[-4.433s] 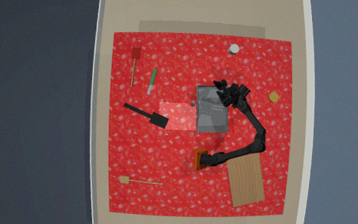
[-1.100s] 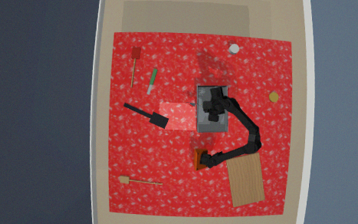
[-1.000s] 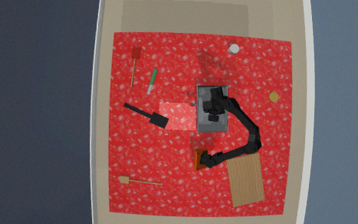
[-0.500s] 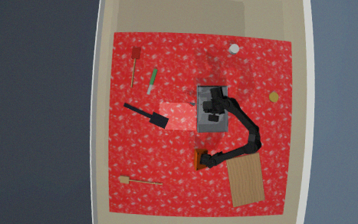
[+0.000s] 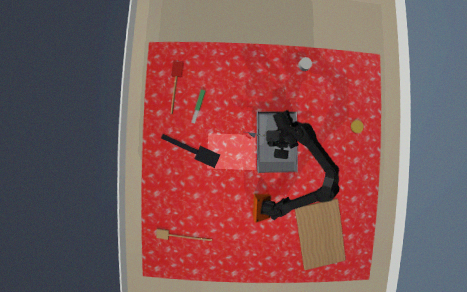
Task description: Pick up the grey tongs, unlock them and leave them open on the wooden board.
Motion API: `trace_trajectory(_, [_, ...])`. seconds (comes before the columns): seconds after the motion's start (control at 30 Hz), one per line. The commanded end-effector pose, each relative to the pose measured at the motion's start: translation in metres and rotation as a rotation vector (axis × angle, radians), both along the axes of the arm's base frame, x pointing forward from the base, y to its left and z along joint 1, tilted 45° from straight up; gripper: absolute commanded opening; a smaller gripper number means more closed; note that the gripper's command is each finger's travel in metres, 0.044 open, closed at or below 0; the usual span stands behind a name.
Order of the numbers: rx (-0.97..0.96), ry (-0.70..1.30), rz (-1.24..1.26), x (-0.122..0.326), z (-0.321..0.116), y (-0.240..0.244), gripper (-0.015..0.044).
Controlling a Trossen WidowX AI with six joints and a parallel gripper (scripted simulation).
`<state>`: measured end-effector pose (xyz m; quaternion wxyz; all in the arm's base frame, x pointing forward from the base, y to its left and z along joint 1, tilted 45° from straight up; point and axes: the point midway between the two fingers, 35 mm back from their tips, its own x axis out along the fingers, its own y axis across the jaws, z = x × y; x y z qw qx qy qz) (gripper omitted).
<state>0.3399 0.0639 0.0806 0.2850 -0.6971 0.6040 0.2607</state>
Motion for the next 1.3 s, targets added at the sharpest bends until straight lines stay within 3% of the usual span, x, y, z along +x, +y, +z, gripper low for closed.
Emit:
trace_trajectory(0.0, [0.004, -0.003, 0.005, -0.007, 0.028, 0.029, -0.015])
trace_trajectory(0.5, [0.0, 0.021, 0.028, -0.009, 0.037, 0.019, -0.015])
trace_trajectory(1.27, [-0.012, 0.295, 0.315, -0.045, 0.131, -0.088, -0.015])
